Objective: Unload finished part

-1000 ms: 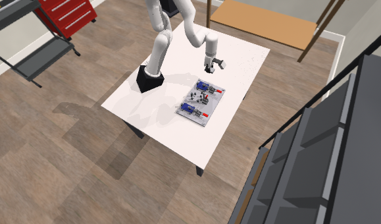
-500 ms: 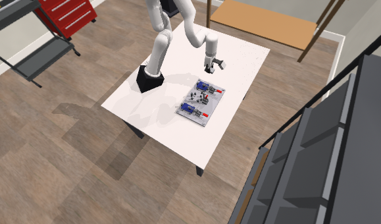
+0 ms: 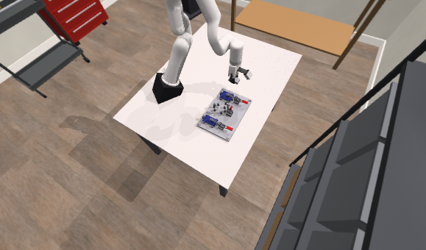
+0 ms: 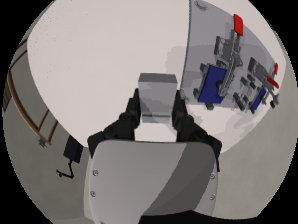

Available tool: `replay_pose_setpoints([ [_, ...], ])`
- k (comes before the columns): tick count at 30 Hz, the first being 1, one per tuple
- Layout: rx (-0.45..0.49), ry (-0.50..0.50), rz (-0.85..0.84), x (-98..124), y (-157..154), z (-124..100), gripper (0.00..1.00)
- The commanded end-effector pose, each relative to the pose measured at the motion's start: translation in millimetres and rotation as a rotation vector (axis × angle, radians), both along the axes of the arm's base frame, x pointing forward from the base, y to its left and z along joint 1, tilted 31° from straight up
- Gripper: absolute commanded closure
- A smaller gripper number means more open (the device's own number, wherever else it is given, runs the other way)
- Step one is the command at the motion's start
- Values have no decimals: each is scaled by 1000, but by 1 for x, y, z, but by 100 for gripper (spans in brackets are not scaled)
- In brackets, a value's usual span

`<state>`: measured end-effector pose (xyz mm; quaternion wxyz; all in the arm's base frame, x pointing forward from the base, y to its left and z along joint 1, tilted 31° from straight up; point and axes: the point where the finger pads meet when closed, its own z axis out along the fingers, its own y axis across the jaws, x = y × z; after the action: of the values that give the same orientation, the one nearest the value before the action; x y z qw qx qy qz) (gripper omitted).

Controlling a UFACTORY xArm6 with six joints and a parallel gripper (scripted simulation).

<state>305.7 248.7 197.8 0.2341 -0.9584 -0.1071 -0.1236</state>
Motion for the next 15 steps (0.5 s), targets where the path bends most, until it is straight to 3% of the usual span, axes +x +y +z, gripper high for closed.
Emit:
replay_pose_setpoints([
  [1,3,-3,0,4,8,-12,100],
  [15,3,-3,0,10,23,-37,100],
])
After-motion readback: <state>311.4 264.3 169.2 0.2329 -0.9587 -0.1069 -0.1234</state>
